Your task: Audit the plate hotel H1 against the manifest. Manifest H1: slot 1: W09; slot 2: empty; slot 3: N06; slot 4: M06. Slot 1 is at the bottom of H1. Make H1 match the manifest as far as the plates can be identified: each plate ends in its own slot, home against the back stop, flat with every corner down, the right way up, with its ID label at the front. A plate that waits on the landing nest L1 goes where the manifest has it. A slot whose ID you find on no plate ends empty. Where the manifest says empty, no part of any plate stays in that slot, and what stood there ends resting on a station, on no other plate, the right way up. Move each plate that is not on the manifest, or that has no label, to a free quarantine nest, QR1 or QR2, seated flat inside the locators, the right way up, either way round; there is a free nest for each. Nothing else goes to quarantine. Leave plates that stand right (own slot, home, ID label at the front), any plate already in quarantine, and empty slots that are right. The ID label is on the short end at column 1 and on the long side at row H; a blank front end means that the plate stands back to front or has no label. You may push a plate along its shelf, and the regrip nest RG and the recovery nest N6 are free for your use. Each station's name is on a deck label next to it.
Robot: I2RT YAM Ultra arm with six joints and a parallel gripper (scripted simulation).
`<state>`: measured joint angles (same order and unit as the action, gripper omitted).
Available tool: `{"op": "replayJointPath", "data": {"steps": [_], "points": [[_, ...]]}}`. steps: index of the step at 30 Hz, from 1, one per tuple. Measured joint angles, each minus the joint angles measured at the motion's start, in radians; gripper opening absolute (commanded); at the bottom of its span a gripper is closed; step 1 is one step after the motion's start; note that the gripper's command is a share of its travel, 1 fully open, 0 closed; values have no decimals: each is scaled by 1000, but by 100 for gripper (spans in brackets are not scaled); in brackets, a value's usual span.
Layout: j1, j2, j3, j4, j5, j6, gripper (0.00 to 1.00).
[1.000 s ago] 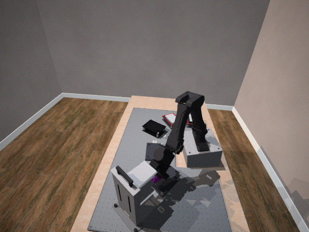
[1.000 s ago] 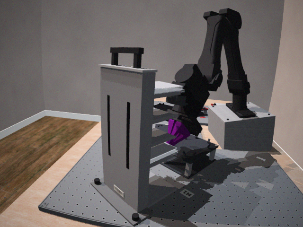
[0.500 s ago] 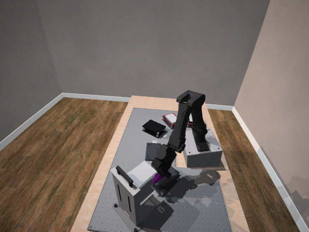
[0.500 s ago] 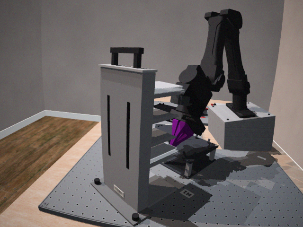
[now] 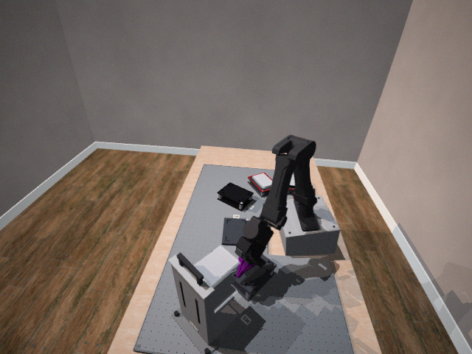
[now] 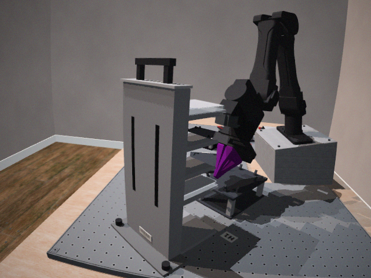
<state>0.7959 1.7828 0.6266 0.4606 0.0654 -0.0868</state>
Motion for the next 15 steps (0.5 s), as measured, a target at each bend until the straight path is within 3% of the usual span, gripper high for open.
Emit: {"op": "replayJointPath", "data": {"steps": [15], "points": [[-1,-60,-89,32,-1,0,0]]}}
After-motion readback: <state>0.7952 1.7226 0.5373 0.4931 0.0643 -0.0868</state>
